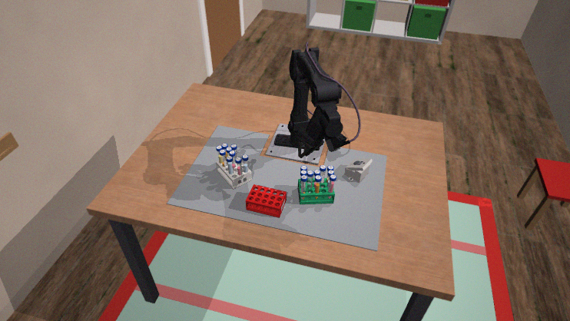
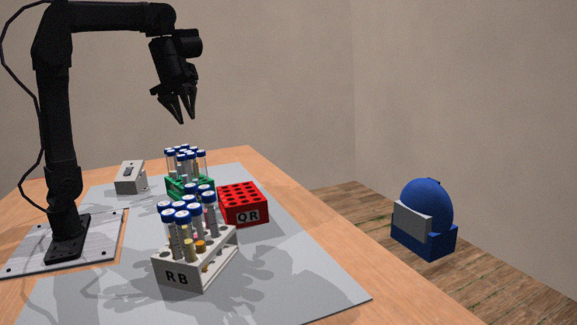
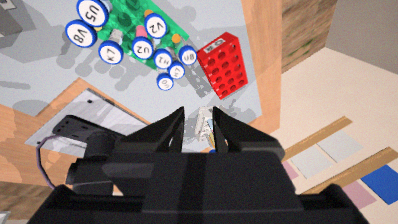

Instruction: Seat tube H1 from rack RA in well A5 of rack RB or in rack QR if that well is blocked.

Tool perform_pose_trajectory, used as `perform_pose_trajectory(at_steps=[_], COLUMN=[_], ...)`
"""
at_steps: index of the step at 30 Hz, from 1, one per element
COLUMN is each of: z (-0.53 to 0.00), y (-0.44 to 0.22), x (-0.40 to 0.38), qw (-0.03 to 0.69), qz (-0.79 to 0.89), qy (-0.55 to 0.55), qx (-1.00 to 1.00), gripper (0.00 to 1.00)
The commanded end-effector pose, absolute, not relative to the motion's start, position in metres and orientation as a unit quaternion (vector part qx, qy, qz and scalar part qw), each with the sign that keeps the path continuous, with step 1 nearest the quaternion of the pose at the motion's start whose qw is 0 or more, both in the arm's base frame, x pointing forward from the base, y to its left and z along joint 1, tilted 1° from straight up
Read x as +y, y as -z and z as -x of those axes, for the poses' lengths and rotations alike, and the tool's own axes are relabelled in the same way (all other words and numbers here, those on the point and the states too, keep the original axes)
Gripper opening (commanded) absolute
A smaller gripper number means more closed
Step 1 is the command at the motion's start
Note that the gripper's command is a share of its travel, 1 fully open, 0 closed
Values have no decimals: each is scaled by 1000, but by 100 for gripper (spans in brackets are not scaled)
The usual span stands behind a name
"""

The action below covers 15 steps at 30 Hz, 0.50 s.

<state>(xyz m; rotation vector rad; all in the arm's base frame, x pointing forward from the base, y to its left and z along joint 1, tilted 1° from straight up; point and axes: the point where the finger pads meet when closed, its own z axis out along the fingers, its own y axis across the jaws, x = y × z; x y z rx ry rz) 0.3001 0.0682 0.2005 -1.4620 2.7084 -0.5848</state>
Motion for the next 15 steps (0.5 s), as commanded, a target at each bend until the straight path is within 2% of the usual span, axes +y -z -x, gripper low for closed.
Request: perform_pose_trajectory(at_steps=[1,15], z=[-300,-305], y=[-205,-206], x=[60,16], qw=[1,6], qz=[406,227], qy=[161,102], qx=[900,969], gripper=[30,30])
